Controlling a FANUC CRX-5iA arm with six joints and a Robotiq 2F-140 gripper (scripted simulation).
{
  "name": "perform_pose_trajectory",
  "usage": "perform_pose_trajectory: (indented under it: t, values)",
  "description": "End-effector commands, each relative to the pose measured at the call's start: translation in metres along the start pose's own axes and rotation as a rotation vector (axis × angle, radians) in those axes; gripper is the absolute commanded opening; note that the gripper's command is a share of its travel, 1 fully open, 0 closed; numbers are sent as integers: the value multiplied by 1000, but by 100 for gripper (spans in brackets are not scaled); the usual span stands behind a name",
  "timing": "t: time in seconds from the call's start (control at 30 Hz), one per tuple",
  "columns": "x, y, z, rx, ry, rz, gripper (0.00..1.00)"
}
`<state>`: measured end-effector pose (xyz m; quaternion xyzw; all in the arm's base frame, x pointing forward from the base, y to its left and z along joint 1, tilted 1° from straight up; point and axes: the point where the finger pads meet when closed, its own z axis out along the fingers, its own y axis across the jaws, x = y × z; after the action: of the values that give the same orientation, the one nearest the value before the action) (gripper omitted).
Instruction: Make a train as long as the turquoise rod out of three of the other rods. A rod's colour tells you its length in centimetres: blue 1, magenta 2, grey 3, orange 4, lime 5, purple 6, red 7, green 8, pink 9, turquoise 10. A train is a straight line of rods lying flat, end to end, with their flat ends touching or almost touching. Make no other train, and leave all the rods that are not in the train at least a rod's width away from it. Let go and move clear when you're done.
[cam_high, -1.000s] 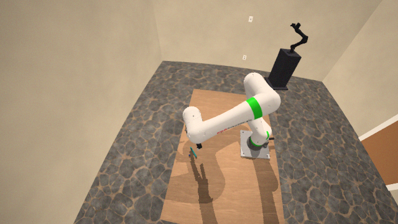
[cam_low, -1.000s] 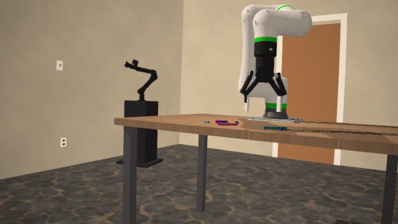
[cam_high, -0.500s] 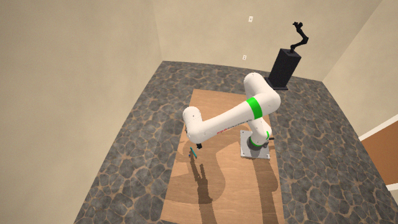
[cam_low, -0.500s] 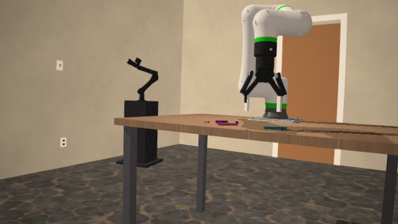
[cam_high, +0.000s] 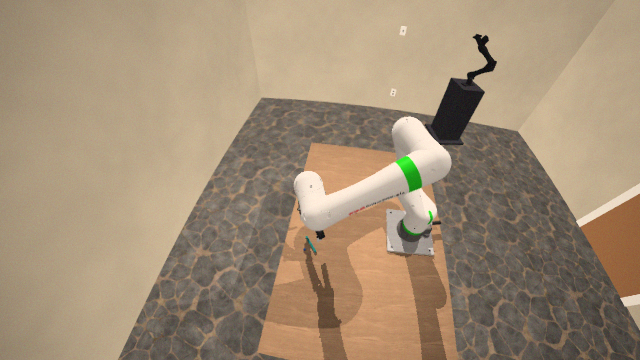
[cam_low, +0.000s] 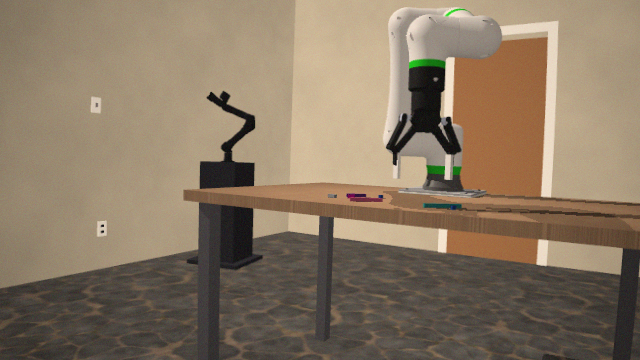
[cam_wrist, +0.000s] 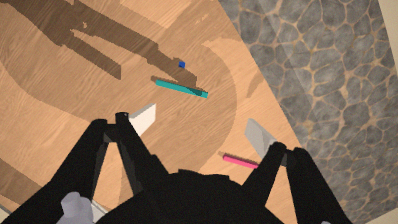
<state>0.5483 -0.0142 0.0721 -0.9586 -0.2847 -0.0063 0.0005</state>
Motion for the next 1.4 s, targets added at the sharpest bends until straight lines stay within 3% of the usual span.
perform_pose_trajectory:
  t: [0.0,0.43,1.37]
  values:
    - [0,0,0,0,0,0,100]
    - [-1,1,0,0,0,59,100]
    - [-16,19,0,0,0,959,100]
